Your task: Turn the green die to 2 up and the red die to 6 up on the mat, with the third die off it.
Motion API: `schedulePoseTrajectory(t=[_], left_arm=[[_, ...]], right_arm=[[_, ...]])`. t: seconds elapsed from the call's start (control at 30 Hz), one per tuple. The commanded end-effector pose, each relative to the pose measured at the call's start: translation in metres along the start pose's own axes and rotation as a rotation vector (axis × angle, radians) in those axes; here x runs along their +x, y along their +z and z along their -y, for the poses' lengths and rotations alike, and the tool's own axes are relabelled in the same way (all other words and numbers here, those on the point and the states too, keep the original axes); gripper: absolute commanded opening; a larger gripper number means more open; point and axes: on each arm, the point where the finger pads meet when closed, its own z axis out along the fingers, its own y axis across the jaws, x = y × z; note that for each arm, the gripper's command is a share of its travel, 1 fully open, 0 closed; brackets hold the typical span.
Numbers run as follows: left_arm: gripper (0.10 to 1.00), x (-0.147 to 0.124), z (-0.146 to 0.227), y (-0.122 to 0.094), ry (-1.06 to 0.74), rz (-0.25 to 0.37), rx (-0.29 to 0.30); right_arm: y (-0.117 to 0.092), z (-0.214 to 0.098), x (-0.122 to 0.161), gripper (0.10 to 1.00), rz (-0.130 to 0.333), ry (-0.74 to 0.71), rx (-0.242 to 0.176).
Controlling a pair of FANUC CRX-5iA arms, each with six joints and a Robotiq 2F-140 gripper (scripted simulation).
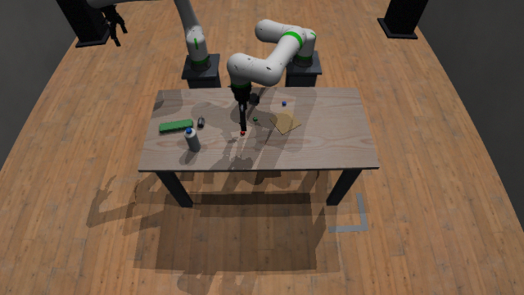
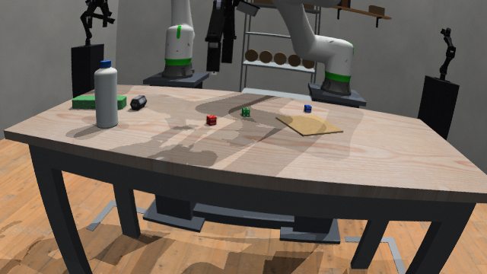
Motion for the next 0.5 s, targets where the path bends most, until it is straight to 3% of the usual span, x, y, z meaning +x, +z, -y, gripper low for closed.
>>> schedulePoseTrajectory(t=[0.0, 0.23, 0.47], left_arm=[[1.0, 0.0, 0.0, -0.001, 0.0, 0.002, -0.002], [1.0, -0.001, 0.0, 0.008, 0.0, 0.002, -0.002], [1.0, -0.002, -0.001, 0.051, 0.0, 0.002, -0.002]], right_arm=[[-0.001, 0.0, 0.0, 1.0, -0.002, 0.0, 0.0], [-0.001, 0.0, 0.0, 1.0, -0.002, 0.0, 0.0], [-0.001, 0.0, 0.0, 1.0, -0.002, 0.0, 0.0]])
